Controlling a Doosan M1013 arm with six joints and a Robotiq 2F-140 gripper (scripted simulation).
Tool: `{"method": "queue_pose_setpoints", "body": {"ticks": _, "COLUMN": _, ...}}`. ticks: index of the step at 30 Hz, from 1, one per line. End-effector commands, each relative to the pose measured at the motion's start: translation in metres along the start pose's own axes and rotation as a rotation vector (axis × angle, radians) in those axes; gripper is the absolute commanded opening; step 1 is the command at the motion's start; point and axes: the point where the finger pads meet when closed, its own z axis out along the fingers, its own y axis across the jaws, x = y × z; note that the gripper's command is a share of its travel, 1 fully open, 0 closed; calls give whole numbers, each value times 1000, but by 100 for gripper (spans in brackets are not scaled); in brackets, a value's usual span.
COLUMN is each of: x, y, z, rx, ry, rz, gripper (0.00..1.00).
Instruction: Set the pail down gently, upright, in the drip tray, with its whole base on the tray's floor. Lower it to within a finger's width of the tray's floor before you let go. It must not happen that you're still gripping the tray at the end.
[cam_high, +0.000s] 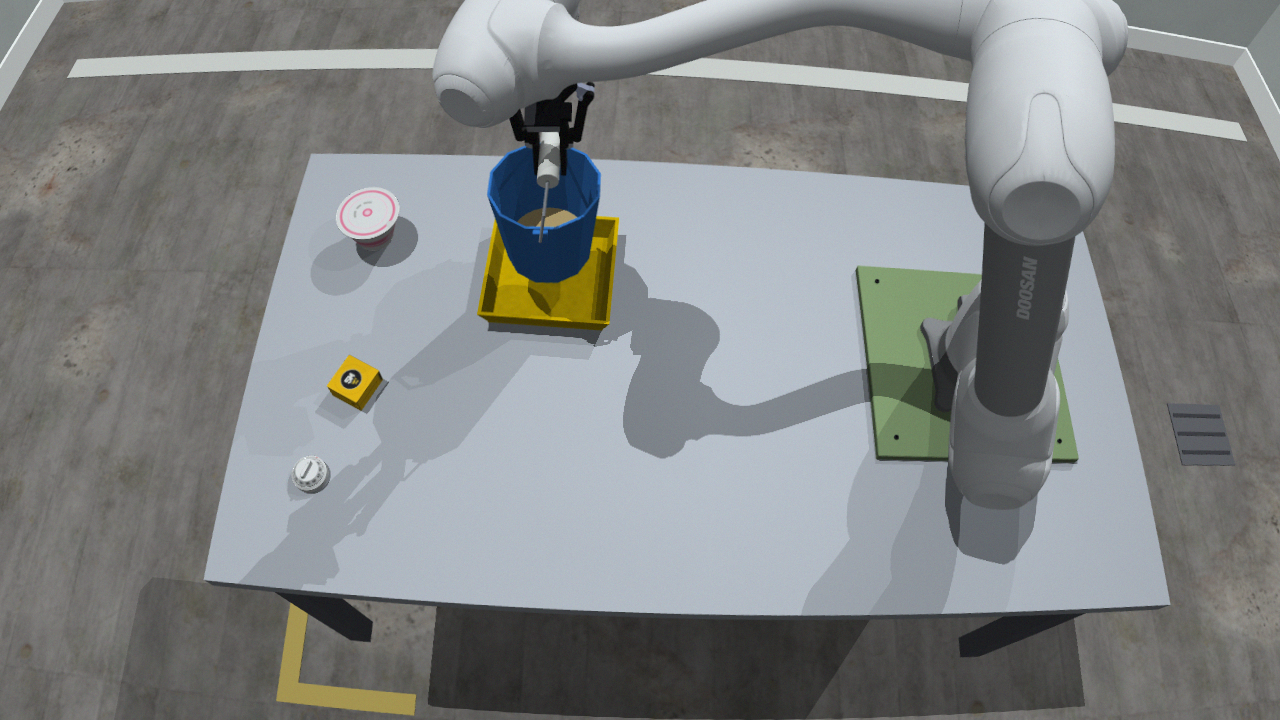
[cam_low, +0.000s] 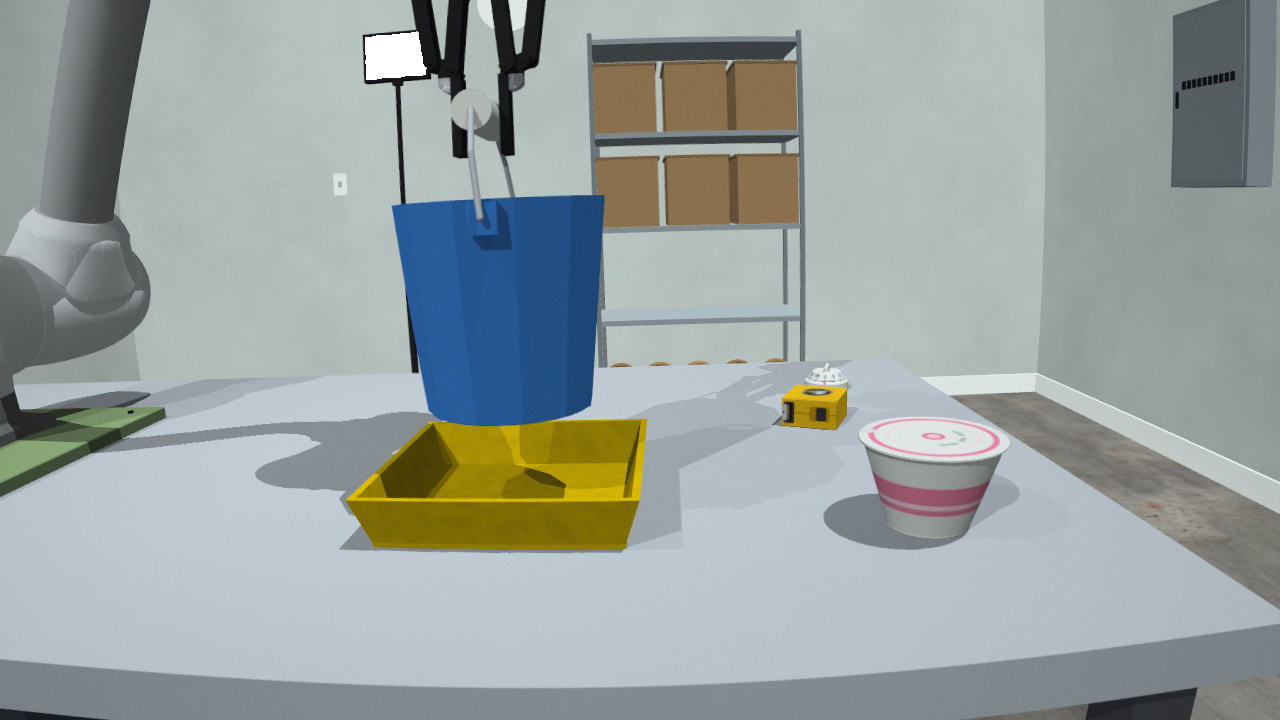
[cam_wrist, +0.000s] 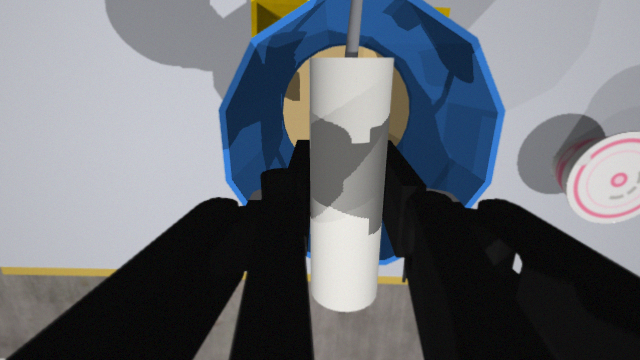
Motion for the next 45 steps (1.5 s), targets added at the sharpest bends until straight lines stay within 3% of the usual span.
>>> {"method": "queue_pose_setpoints", "body": {"ticks": 1, "x": 0, "y": 0, "z": -1, "rx": -2, "ry": 0, "rz": 0, "gripper": 10}}
{"method": "queue_pose_setpoints", "body": {"ticks": 45, "x": 0, "y": 0, "z": 10, "rx": -2, "ry": 0, "rz": 0, "gripper": 10}}
